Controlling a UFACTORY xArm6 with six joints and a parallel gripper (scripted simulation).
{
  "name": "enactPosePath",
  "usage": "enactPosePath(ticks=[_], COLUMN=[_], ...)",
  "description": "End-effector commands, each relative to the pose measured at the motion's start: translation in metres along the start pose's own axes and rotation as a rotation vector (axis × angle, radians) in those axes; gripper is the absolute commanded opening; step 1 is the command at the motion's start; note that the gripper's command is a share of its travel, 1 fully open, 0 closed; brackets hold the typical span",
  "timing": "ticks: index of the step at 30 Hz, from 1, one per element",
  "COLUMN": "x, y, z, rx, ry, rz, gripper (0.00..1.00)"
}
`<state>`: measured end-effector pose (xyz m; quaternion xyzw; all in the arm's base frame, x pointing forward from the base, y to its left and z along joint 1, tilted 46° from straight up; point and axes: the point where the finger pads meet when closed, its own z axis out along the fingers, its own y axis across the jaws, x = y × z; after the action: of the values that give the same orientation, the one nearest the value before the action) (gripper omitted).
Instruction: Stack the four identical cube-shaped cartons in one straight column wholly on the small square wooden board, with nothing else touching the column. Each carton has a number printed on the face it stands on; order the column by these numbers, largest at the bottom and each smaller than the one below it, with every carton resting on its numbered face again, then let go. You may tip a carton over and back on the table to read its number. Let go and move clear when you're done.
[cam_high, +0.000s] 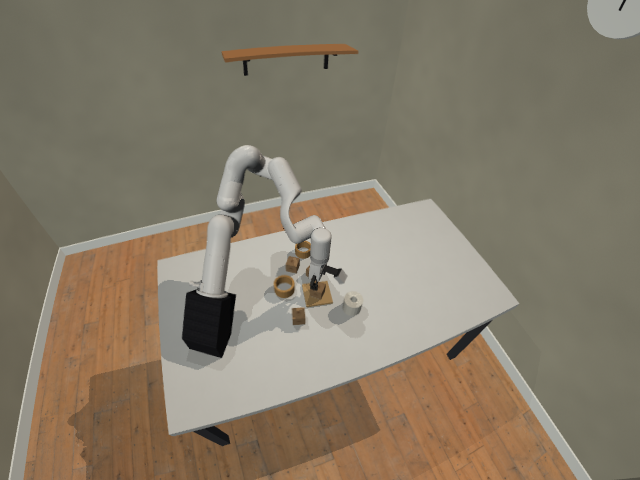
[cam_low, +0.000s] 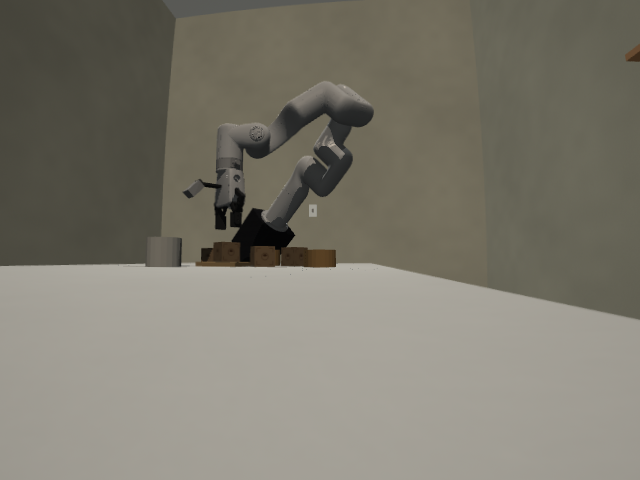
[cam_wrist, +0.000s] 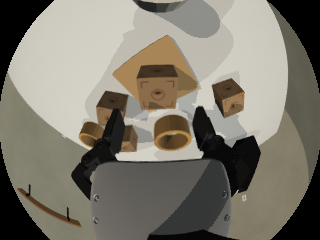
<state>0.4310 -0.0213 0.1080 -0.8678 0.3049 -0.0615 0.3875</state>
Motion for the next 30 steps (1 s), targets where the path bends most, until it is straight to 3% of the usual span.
enactPosePath(ticks=[1, 8, 13, 15, 17, 25, 30], x=[0.001, -0.001, -0.026, -0.026, -0.045, -0.135, -0.161], y=[0.000, -0.003, -0.027, -0.027, -0.042, -0.088, -0.095], z=[-0.001, -0.001, -0.005, -0.005, -0.007, -0.016, -0.018], rx=[0.000, 0.000, -0.009, -0.009, -0.014, -0.011, -0.001], ry=[0.003, 0.003, 0.000, 0.000, -0.002, -0.028, -0.040], rz=[-0.001, -0.023, -0.297, -0.297, -0.499, -0.928, -1.214], gripper=[1.00, 1.00, 1.00, 1.00, 1.00, 1.00, 1.00])
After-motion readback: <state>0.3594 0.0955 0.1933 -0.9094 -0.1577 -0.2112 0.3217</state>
